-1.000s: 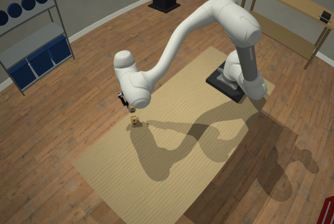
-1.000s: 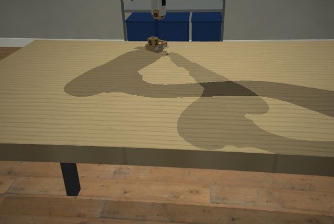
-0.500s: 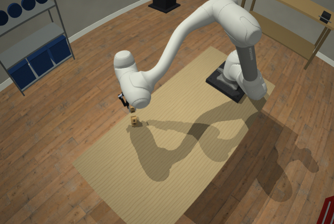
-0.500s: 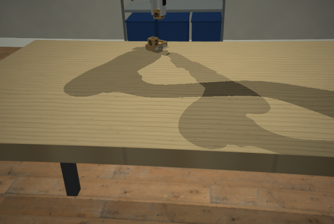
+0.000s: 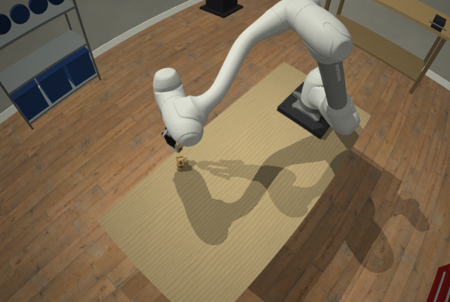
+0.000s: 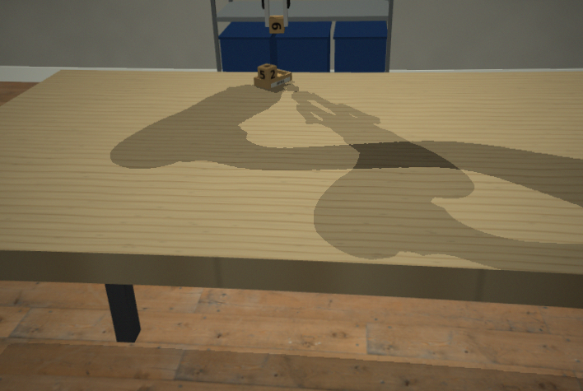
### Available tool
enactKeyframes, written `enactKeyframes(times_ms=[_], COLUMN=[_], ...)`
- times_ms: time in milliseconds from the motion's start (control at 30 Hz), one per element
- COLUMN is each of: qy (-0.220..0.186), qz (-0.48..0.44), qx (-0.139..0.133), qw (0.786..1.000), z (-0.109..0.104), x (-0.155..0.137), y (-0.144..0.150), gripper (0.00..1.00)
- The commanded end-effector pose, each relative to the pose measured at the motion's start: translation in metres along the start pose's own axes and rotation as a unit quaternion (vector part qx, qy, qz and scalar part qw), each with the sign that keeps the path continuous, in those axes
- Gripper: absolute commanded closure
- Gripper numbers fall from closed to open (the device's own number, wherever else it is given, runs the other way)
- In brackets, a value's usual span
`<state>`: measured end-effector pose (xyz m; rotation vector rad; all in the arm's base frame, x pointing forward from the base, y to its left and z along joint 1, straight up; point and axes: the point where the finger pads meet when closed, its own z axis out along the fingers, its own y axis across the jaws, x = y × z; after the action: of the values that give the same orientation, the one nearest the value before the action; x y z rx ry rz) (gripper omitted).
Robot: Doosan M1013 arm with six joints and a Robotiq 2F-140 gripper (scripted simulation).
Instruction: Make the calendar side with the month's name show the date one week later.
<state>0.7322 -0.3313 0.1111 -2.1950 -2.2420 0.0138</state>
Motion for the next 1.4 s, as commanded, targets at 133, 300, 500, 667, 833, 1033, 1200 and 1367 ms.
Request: enactKeyframes(times_ms=[133, 300, 500, 667, 833, 1033, 1200, 1367], qy=[0.001, 0.001, 0.001, 0.0, 0.0, 0.0, 0.0, 0.0], qz=[-0.145, -0.238, -0.34, -0.389, -0.483, -0.588, -0.648, -0.715], qx=[-0.001, -0.001, -0.001, -0.001, -0.001, -0.001, -0.001, -0.001], qw=[0.989, 0.971, 0.94, 0.921, 0.875, 0.809, 0.762, 0.699], z=[-0.0035, -0.0035, -0.0035, -0.0036, -0.0036, -0.0036, -0.0036, -0.0037], x=[-0.0003, -0.0004, -0.0004, -0.0004, -0.0005, -0.0005, -0.0005, -0.0006], y=[0.0011, 0.0012, 0.0014, 0.0014, 0.0016, 0.0018, 0.0019, 0.002], gripper=[0.76, 0.76, 0.76, 0.76, 0.76, 0.76, 0.76, 0.76])
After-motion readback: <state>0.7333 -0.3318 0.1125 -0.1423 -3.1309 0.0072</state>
